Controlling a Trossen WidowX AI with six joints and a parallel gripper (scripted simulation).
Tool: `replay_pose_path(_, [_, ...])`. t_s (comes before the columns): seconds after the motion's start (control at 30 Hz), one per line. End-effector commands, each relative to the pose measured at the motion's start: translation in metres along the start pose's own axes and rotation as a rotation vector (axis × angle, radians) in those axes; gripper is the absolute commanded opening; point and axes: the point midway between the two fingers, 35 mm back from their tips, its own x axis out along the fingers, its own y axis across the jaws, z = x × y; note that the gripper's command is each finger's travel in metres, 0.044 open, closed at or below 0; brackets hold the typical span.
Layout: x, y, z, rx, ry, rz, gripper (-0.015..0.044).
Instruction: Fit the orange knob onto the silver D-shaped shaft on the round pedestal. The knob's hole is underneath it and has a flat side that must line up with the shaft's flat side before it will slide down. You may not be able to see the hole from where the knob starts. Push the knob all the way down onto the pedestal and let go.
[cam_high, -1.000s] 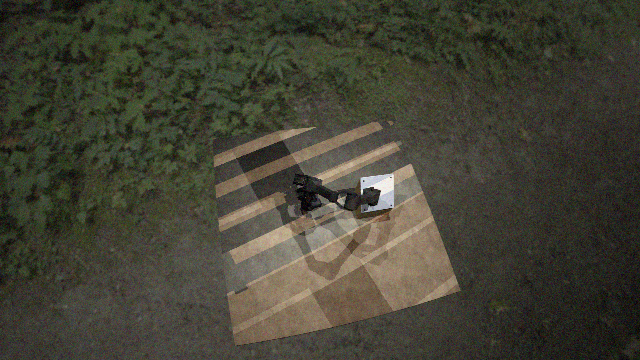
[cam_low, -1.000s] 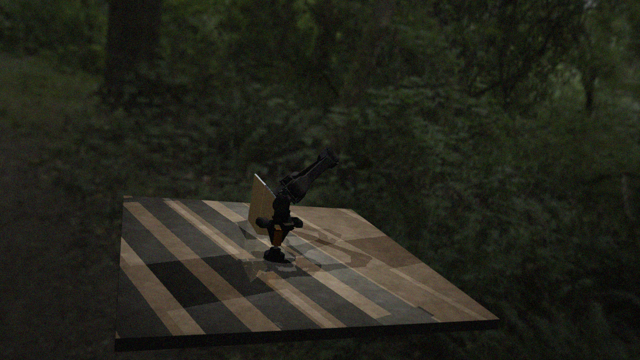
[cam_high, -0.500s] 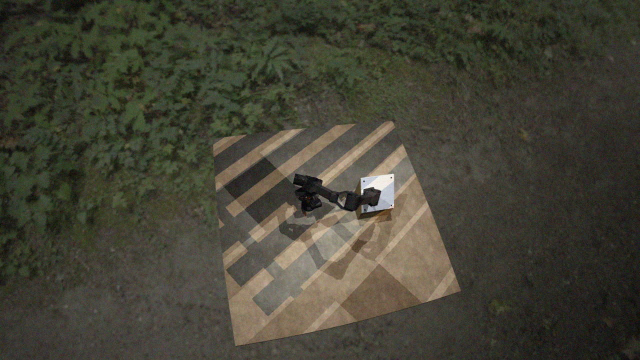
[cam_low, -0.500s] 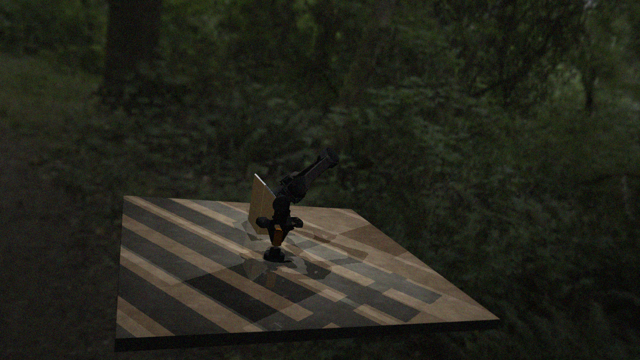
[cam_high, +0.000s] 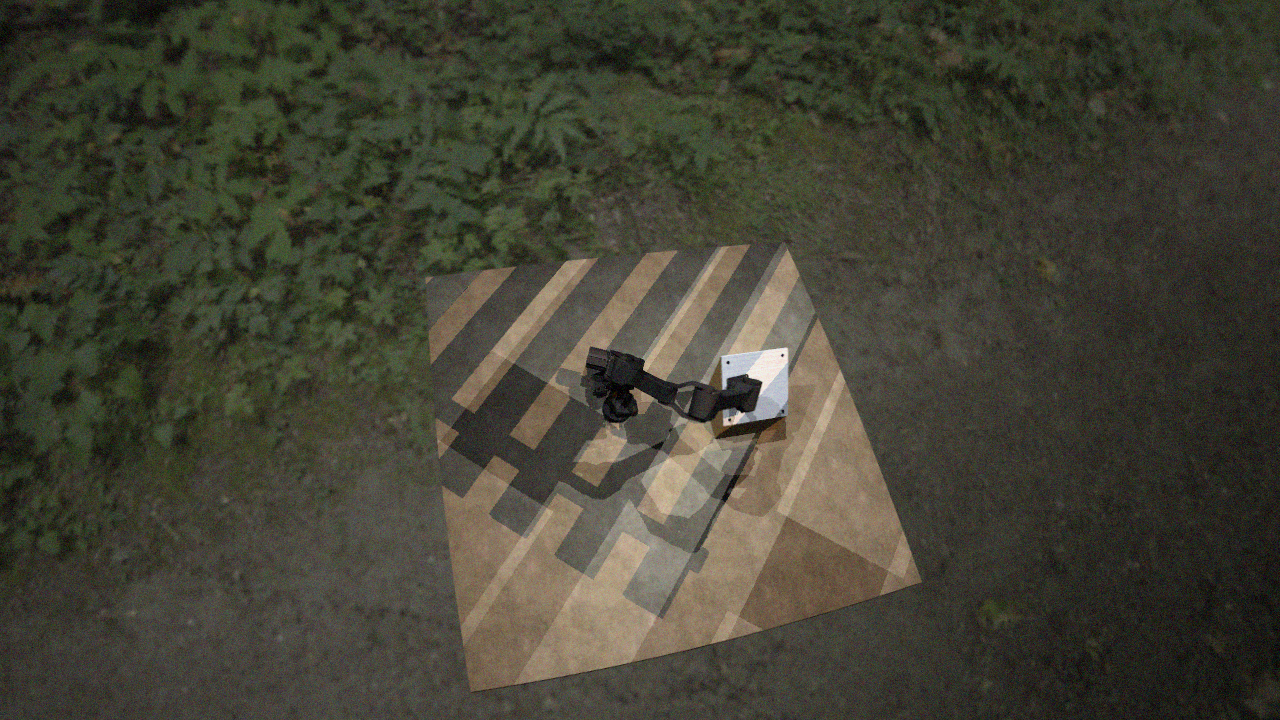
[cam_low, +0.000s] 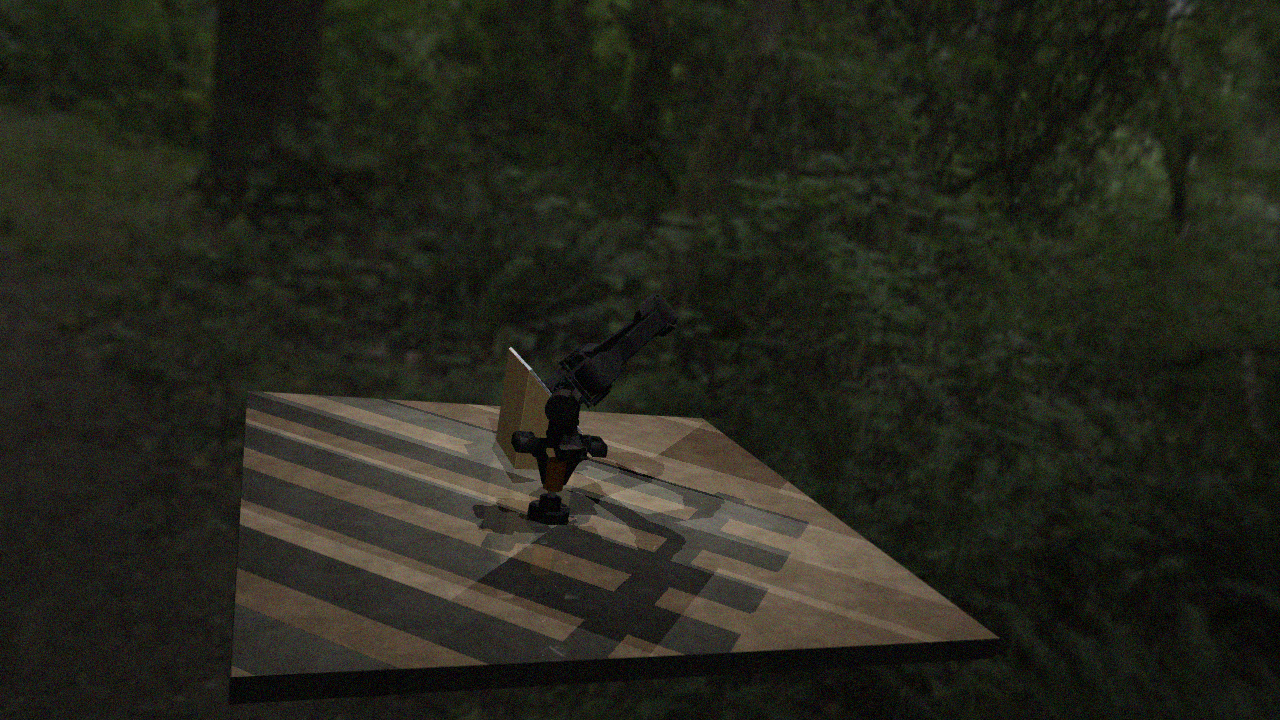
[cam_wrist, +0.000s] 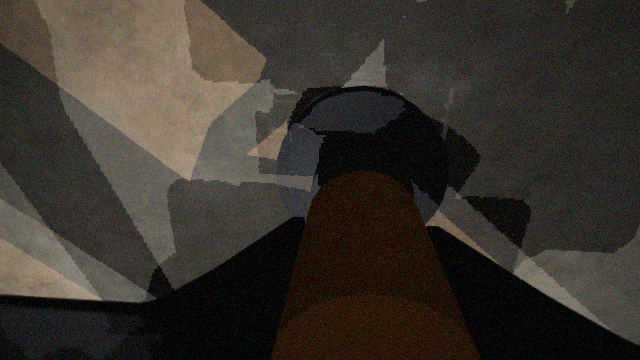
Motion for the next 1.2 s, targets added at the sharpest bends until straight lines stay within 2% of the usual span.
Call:
replay_pose_path(0.0, [-0.0001, -0.0009, -0.0001, 0.015, -0.004, -0.002, 0.0000])
replay_pose_path(0.87, [-0.0020, -0.0011, -0.0001, 0.015, -0.004, -0.002, 0.0000])
replay_pose_path(1.17, [-0.0018, -0.0016, 0.0017, 0.224, -0.004, -0.002, 0.0000])
